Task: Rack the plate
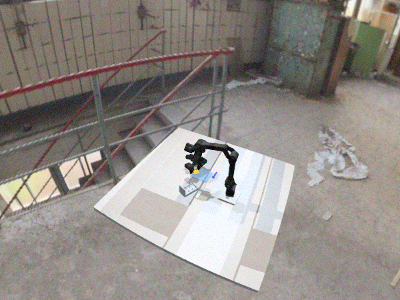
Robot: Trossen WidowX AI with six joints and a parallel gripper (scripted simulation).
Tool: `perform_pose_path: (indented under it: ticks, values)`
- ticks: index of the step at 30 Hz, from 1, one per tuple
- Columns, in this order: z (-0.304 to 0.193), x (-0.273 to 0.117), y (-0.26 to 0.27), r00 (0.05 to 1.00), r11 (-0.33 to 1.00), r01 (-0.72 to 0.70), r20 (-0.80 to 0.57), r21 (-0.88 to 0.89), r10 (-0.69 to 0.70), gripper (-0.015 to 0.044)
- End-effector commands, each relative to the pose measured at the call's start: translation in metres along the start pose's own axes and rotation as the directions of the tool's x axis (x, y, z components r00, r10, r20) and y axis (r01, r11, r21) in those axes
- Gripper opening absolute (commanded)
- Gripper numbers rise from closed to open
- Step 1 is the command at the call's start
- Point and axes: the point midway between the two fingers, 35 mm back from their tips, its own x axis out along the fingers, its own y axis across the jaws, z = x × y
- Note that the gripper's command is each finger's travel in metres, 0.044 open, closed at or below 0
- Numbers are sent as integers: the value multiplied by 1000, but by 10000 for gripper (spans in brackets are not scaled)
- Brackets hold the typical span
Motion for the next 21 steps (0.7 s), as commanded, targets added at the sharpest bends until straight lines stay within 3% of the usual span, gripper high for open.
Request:
perform_pose_path:
  ticks: [1,21]
  values:
    - [9,16,3,996,995,-86,7,-47,87,0]
    - [42,72,13,858,819,-438,100,-371,504,0]
